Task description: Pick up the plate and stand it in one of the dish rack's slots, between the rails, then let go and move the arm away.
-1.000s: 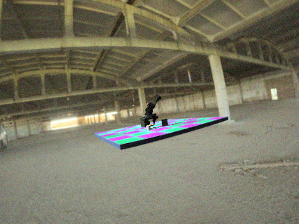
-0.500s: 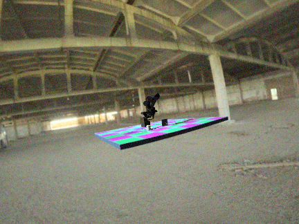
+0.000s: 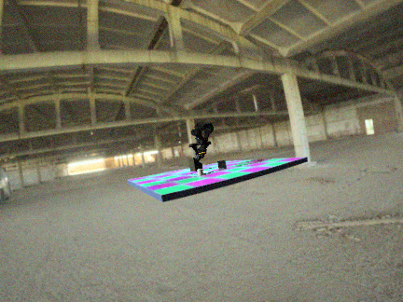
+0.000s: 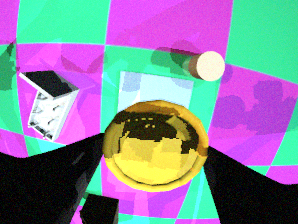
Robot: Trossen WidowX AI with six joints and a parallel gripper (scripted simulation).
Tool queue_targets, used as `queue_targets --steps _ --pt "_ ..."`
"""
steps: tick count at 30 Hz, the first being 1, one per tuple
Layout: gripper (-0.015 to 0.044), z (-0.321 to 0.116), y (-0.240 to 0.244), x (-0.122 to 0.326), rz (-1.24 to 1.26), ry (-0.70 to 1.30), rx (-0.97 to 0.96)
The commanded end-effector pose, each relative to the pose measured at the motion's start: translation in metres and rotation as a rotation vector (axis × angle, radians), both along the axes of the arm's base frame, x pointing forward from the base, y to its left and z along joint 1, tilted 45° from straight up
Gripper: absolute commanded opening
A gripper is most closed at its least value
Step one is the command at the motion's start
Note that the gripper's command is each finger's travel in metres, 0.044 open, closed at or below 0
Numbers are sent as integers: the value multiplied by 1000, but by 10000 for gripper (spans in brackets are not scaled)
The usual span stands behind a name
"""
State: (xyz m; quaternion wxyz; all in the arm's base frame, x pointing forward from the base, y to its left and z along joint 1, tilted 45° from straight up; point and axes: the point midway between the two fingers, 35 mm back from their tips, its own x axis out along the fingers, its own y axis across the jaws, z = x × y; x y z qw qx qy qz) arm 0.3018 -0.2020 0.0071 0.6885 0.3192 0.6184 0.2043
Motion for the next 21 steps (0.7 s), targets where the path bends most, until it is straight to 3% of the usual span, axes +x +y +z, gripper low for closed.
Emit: queue_targets --steps 1,7,21 --pt "0 8 -8 -3 8 4 1" --pt "0 15 -10 -2 -8 18 4" --pt "0 72 33 -5 -357 324 61"
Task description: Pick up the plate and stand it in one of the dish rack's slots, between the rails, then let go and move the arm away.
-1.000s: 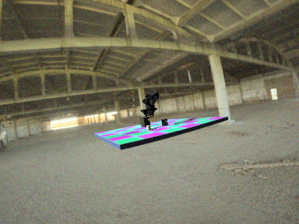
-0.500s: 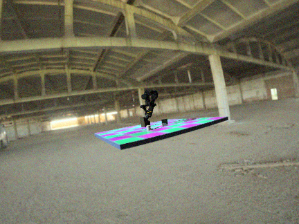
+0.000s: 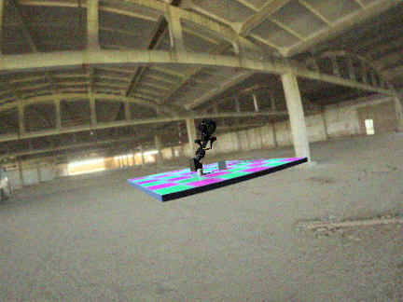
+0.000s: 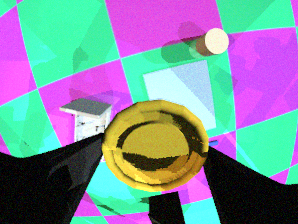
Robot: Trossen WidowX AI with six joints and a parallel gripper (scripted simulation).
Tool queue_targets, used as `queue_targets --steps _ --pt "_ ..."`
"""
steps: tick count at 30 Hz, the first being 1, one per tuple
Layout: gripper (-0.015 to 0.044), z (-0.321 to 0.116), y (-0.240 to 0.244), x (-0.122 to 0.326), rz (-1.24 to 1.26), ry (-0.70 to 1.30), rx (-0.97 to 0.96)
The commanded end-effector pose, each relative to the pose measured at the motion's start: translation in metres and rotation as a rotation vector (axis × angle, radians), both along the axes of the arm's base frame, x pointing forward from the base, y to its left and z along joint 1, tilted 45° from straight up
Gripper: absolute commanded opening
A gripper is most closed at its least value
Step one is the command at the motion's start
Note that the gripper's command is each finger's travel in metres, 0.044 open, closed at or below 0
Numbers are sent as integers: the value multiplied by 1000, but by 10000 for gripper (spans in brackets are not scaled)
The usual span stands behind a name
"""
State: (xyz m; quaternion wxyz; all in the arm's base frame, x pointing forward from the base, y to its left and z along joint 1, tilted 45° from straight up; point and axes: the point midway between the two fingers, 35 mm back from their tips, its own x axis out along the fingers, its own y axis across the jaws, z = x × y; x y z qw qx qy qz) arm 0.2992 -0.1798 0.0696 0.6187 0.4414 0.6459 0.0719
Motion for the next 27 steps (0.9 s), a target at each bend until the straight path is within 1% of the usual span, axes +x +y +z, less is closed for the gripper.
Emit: queue_targets --steps 1,14,27 --pt "0 14 14 -3 -96 84 27" --pt "0 58 60 -17 -433 370 97" --pt "0 92 106 -40 -765 655 177"
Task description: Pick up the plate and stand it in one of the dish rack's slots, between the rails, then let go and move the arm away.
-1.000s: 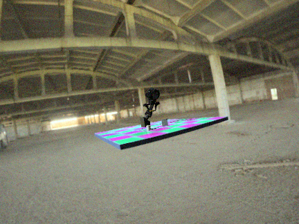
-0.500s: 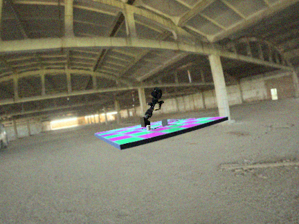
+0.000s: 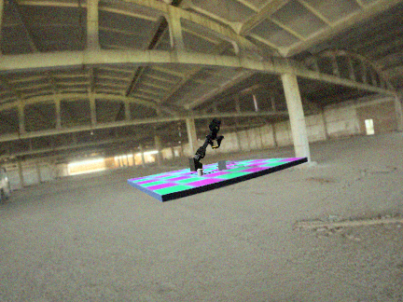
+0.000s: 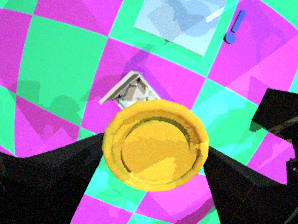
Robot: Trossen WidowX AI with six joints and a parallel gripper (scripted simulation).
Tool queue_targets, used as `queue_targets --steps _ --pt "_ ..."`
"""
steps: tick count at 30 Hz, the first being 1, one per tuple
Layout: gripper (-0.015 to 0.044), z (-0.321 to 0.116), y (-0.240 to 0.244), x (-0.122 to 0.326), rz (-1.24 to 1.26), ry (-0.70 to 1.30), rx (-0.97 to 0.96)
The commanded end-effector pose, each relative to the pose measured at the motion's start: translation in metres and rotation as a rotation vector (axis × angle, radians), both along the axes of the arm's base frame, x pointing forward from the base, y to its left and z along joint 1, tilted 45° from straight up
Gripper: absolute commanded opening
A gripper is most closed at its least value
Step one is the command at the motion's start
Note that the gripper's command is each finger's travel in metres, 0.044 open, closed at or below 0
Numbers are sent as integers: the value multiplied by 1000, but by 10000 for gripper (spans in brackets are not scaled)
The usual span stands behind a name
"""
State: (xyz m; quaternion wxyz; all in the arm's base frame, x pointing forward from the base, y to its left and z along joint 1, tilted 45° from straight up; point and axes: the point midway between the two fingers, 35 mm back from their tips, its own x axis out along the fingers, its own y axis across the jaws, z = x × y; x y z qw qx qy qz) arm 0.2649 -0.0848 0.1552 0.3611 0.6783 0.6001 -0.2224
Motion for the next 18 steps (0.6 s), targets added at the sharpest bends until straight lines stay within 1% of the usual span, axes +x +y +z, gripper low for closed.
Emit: queue_targets --steps 1,18 --pt "0 8 15 -8 -95 82 33" --pt "0 33 71 -51 -520 449 153"
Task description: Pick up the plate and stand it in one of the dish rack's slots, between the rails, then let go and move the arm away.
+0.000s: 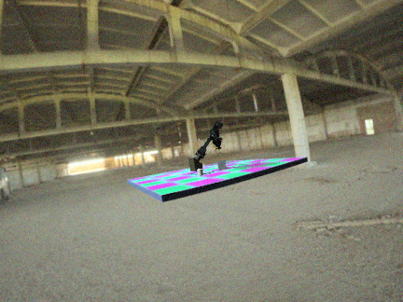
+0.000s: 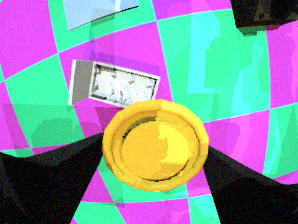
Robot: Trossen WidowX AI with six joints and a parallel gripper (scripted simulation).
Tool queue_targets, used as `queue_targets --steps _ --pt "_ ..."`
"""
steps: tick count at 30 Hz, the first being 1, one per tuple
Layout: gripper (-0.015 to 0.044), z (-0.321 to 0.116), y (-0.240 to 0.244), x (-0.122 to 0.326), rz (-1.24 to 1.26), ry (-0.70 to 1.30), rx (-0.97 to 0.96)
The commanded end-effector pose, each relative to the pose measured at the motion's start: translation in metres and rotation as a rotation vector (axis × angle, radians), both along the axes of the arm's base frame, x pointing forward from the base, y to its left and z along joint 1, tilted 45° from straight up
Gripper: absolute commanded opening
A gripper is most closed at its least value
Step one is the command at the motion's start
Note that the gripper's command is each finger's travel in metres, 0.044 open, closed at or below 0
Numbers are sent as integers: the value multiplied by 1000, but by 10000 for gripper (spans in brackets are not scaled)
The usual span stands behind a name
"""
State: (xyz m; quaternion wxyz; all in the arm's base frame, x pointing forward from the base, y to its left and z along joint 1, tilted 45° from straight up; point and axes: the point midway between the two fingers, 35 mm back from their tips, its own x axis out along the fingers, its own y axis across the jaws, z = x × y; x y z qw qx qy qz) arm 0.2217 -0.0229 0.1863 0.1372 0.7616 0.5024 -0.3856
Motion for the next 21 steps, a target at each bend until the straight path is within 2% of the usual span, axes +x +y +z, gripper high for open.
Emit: queue_targets --steps 1,9,21 --pt "0 3 11 -9 -77 69 32" --pt "0 1 12 -10 -70 77 20" --pt "0 -36 24 -21 111 121 -215"
